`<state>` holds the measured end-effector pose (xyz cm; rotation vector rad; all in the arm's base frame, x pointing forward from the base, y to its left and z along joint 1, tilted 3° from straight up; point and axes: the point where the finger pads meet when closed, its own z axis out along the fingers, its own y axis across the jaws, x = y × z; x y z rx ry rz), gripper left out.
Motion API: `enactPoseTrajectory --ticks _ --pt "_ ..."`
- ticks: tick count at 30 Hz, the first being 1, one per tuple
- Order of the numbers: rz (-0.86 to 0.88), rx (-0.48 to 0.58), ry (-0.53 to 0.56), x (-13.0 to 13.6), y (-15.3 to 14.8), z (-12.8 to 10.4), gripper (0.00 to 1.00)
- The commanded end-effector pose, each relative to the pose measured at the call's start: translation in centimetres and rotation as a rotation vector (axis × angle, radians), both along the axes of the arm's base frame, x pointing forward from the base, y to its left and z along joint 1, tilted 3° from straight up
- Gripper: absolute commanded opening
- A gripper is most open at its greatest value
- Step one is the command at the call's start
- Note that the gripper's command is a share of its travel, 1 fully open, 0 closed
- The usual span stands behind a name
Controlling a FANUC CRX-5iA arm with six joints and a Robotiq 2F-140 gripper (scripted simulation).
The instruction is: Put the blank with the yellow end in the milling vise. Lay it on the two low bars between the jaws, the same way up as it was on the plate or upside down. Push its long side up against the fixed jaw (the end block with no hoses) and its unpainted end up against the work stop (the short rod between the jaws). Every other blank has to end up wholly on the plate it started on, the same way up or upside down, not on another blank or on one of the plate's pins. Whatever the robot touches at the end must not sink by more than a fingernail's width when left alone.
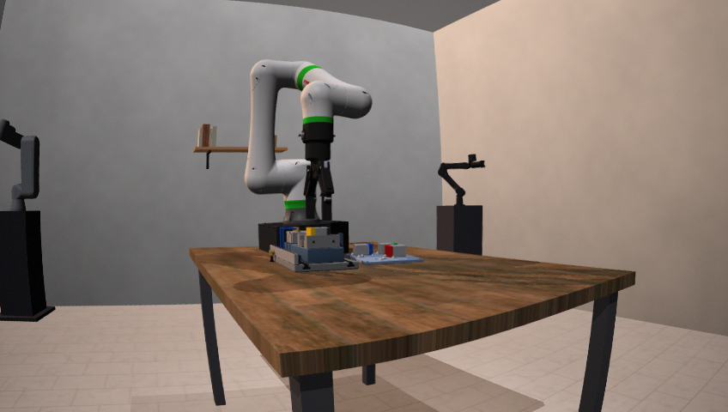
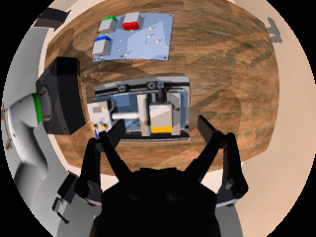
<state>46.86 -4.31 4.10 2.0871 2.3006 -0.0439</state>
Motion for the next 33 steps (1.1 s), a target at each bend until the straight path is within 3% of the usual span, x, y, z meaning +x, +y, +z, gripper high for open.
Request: enactPoseTrajectory --ticks 1,30,33 --pt "0.0 0.0 -0.002 0.1 0.0 0.1 1.0" --pt "0.0 0.0 -0.002 0.1 0.0 0.8 1.0" --pt "0.0 0.0 -0.002 0.0 0.1 2.0 1.0"
